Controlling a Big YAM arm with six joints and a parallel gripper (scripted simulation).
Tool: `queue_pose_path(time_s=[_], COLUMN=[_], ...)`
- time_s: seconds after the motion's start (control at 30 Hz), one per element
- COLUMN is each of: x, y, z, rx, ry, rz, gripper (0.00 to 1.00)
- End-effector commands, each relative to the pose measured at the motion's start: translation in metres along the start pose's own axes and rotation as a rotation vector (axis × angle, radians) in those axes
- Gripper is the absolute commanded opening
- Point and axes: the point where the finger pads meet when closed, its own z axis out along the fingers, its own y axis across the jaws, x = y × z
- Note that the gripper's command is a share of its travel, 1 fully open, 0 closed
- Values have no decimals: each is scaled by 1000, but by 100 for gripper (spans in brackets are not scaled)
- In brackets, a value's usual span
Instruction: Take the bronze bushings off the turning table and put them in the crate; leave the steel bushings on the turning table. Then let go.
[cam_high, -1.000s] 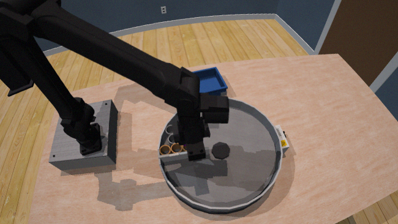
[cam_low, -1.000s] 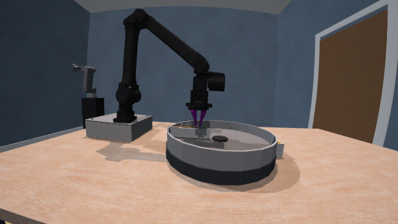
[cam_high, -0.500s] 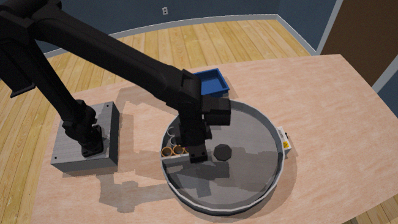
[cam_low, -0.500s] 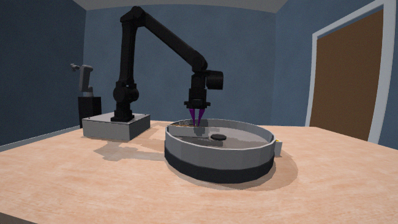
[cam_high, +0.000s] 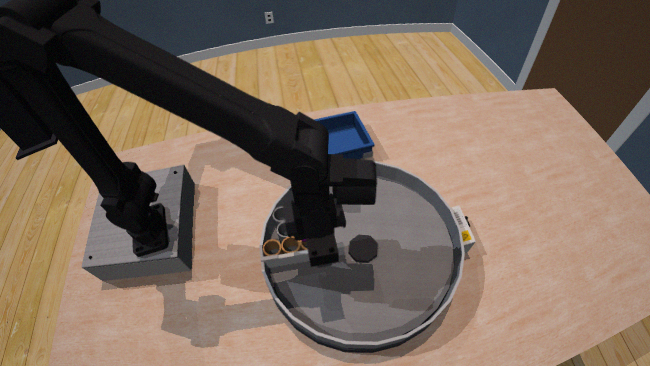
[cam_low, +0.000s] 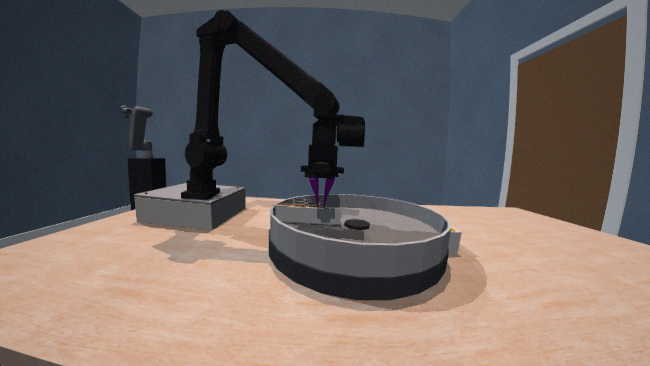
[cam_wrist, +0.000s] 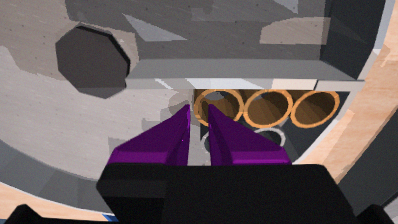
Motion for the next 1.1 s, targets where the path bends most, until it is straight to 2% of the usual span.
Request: queue_pose_path(time_s=[0.0, 1.07], x=[-7, -5], y=[20, 13], z=[-18, -20], rx=[-49, -46], ry=[-14, -14], rz=[-3, -3], gripper=[14, 14])
